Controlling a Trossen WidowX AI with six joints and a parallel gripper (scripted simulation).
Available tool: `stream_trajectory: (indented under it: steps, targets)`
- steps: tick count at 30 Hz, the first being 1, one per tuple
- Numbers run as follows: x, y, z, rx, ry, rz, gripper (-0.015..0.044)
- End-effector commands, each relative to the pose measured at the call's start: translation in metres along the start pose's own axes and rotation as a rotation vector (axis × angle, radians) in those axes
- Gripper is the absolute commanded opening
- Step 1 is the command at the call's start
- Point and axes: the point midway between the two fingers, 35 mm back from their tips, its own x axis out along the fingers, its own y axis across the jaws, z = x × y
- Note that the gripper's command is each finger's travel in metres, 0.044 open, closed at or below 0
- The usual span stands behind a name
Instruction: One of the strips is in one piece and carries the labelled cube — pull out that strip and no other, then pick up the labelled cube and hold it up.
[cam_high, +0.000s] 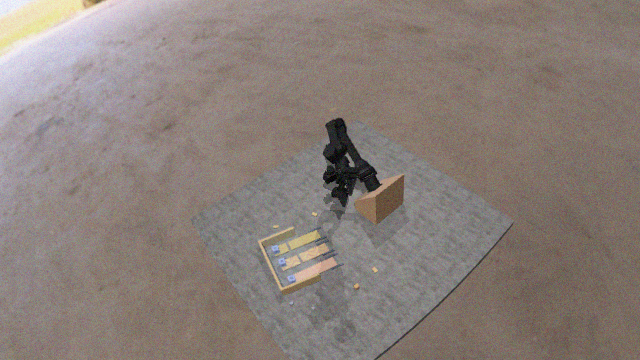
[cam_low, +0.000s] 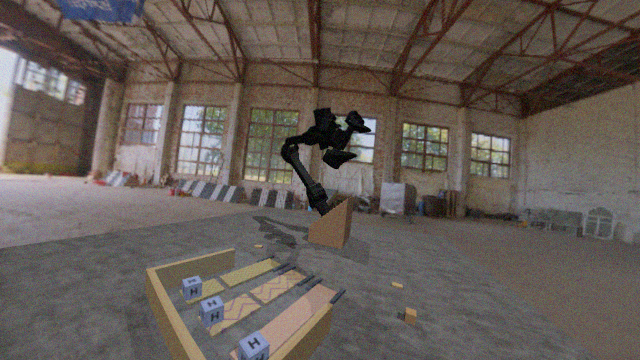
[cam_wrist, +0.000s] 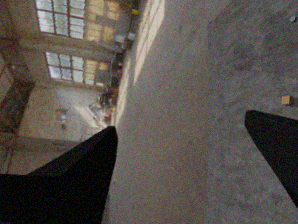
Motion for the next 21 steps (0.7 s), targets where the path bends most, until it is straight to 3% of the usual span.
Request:
stream_trajectory:
  steps: [1,6,11,21]
  targets:
    - [-0.001,-0.065,0.019,-0.238,-0.164,-0.219,0.0400]
    - [-0.020,-0.146,0.028,-0.519,-0.247,-0.567,0.0400]
    - [-0.050,-0.208,0.025,-0.724,-0.213,-0.884,0.0400]
    - [-0.054,-0.214,0.024,-0.745,-0.203,-0.920,0.0400]
